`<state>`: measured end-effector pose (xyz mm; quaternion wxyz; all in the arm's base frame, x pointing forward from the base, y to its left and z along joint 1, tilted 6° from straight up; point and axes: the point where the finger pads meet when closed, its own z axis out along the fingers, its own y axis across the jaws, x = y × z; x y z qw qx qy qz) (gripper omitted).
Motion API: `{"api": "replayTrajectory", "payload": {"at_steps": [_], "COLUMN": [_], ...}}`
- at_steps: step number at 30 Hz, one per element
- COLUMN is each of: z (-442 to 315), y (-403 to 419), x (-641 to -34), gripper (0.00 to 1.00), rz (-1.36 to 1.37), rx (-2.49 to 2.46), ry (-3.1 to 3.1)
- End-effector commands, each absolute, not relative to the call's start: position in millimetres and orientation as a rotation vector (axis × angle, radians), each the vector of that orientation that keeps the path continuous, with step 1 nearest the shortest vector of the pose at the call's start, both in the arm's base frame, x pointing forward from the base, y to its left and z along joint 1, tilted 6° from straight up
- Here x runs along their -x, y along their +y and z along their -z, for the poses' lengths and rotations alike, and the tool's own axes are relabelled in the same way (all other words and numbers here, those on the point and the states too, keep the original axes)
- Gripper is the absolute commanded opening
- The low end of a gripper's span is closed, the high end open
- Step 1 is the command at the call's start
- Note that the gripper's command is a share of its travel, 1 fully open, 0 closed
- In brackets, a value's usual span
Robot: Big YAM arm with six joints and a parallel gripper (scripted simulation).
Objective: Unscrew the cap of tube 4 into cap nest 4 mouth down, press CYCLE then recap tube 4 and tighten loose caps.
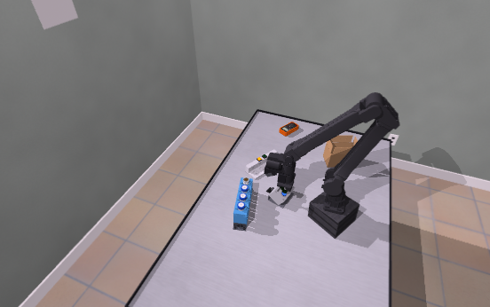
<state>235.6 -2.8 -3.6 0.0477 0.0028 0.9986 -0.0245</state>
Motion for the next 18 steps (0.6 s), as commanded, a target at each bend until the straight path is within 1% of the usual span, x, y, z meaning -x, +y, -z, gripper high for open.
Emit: {"api": "replayTrajectory", "payload": {"at_steps": [1,9,10,11,18], "z": [12.0,12.0,3.0,12.7,13.5], "y": [-6.7,-6.7,-3.6,-6.8,-6.8], "x": [-234.2,-234.2,-244.5,-234.3,-234.3], "gripper": [0.00,0.00,0.00,0.00,0.00], "rz": [0.080,0.080,0.075,0.080,0.079], "rx": [-0.015,-0.015,-0.012,-0.015,-0.013], "ry": [3.050,3.050,3.026,3.050,3.050]}}
